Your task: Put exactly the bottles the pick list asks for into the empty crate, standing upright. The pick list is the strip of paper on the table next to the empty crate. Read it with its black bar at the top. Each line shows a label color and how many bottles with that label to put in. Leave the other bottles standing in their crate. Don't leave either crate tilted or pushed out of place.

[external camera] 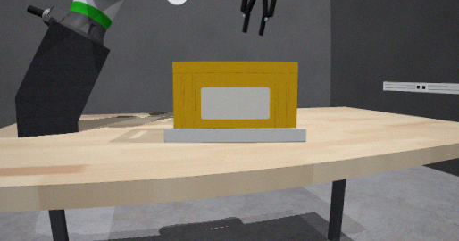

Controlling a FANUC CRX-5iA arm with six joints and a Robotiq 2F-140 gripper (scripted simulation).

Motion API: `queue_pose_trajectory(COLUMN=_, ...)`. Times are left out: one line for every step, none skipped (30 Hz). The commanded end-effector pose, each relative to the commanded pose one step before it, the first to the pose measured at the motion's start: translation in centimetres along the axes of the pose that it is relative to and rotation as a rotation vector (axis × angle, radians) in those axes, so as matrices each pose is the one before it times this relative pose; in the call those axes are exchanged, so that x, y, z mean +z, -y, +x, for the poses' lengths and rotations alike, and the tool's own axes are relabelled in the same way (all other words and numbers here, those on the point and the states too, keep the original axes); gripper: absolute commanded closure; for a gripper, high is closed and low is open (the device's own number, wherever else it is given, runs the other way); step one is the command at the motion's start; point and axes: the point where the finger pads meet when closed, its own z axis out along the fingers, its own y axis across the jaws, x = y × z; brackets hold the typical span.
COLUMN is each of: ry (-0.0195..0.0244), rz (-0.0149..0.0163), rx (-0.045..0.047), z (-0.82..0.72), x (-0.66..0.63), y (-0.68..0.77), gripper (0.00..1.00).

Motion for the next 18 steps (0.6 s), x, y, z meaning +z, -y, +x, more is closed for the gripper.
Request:
queue_pose_trajectory(ry=0.02459, rz=0.00169, rx=0.02040, z=0.563, x=0.518, y=1.652, gripper=0.56)
queue_pose_trajectory(ry=0.00000, rz=0.00000, rx=0.00000, z=0.000, x=0.000, y=0.000, gripper=0.56)
queue_pose_trajectory(ry=0.00000, rz=0.00000, rx=0.00000, z=0.000, x=0.000, y=0.000, gripper=0.56)
queue_pose_trajectory(ry=0.02597, rz=0.00233, rx=0.02074, z=0.108, x=0.148, y=0.468, gripper=0.56)
queue_pose_trajectory(ry=0.00103, rz=0.00011, rx=0.00084, z=0.101, x=0.145, y=0.467, gripper=0.56)
queue_pose_trajectory(ry=-0.00001, rz=0.00002, rx=0.00000, z=0.101, x=0.145, y=0.466, gripper=0.56)
queue_pose_trajectory(ry=-0.00001, rz=0.00002, rx=0.00000, z=0.101, x=0.145, y=0.466, gripper=0.56)
queue_pose_trajectory(ry=-0.00001, rz=0.00002, rx=0.00000, z=0.101, x=0.145, y=0.467, gripper=0.56)
queue_pose_trajectory(ry=0.00000, rz=0.00001, rx=0.00000, z=0.050, x=0.071, y=0.230, gripper=0.56)
queue_pose_trajectory(ry=0.02550, rz=-0.00132, rx=0.02069, z=0.082, x=0.132, y=0.477, gripper=0.56)
queue_pose_trajectory(ry=-0.00001, rz=0.00002, rx=0.00000, z=0.076, x=0.129, y=0.477, gripper=0.56)
queue_pose_trajectory(ry=-0.00001, rz=0.00002, rx=0.00000, z=0.076, x=0.128, y=0.477, gripper=0.56)
queue_pose_trajectory(ry=-0.00001, rz=0.00002, rx=0.00000, z=0.077, x=0.128, y=0.476, gripper=0.56)
queue_pose_trajectory(ry=0.00000, rz=0.00000, rx=0.00000, z=0.001, x=0.000, y=0.002, gripper=0.56)
queue_pose_trajectory(ry=0.02354, rz=-0.00480, rx=0.01989, z=0.062, x=0.119, y=0.483, gripper=0.56)
queue_pose_trajectory(ry=-0.00001, rz=0.00002, rx=0.00000, z=0.056, x=0.114, y=0.483, gripper=0.56)
queue_pose_trajectory(ry=-0.00001, rz=0.00002, rx=0.00000, z=0.056, x=0.114, y=0.483, gripper=0.56)
queue_pose_trajectory(ry=-0.00001, rz=0.00002, rx=0.00000, z=0.048, x=0.096, y=0.409, gripper=0.56)
